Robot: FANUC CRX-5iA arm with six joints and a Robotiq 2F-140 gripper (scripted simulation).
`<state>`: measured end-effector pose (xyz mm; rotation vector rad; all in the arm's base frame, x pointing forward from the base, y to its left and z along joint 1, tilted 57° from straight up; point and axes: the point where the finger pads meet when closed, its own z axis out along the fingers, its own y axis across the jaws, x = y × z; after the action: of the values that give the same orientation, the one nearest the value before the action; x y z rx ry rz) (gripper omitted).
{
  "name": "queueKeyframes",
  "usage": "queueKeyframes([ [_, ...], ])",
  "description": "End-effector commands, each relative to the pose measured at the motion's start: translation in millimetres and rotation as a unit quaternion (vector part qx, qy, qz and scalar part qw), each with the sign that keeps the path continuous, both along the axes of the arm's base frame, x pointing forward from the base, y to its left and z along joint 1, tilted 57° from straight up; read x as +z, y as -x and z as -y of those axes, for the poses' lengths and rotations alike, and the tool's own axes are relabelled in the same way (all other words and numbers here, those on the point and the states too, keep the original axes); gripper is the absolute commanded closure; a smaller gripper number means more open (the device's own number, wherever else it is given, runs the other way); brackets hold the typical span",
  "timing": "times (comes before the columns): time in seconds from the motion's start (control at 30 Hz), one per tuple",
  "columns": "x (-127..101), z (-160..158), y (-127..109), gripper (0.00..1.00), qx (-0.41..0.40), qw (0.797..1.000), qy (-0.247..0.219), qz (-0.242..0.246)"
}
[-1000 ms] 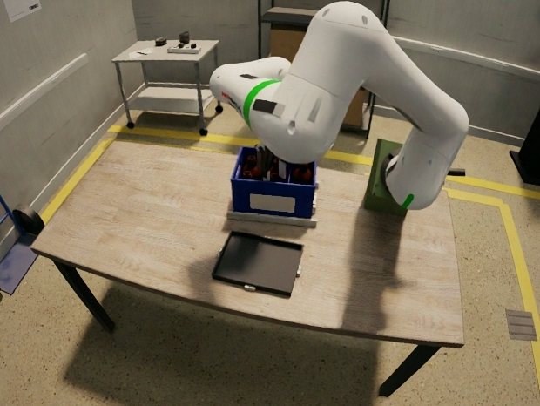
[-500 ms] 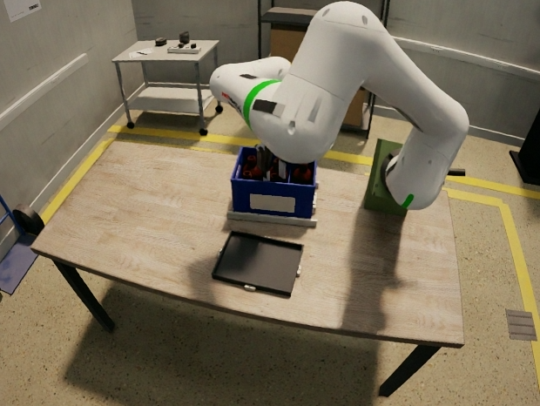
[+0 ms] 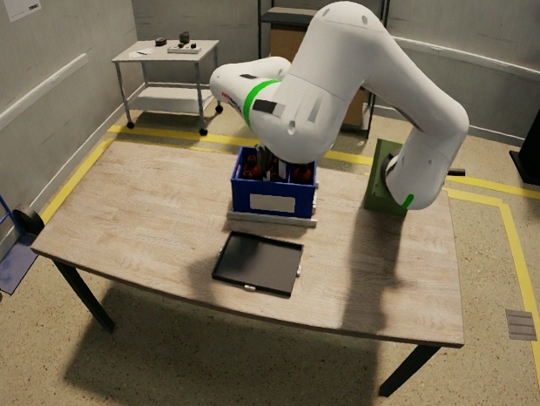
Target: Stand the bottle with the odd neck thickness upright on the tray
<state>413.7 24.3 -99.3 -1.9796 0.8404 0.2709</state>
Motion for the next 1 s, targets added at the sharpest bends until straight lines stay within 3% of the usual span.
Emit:
queueKeyframes([
  [0.0, 0.1, 0.8, -0.2, 0.56, 0.0, 1.0, 0.0, 0.0],
  [0.03, 0.1, 0.8, -0.2, 0.9, 0.0, 1.0, 0.0, 0.0],
  [0.97, 0.1, 0.8, -0.2, 0.9, 0.0, 1.0, 0.0, 0.0],
])
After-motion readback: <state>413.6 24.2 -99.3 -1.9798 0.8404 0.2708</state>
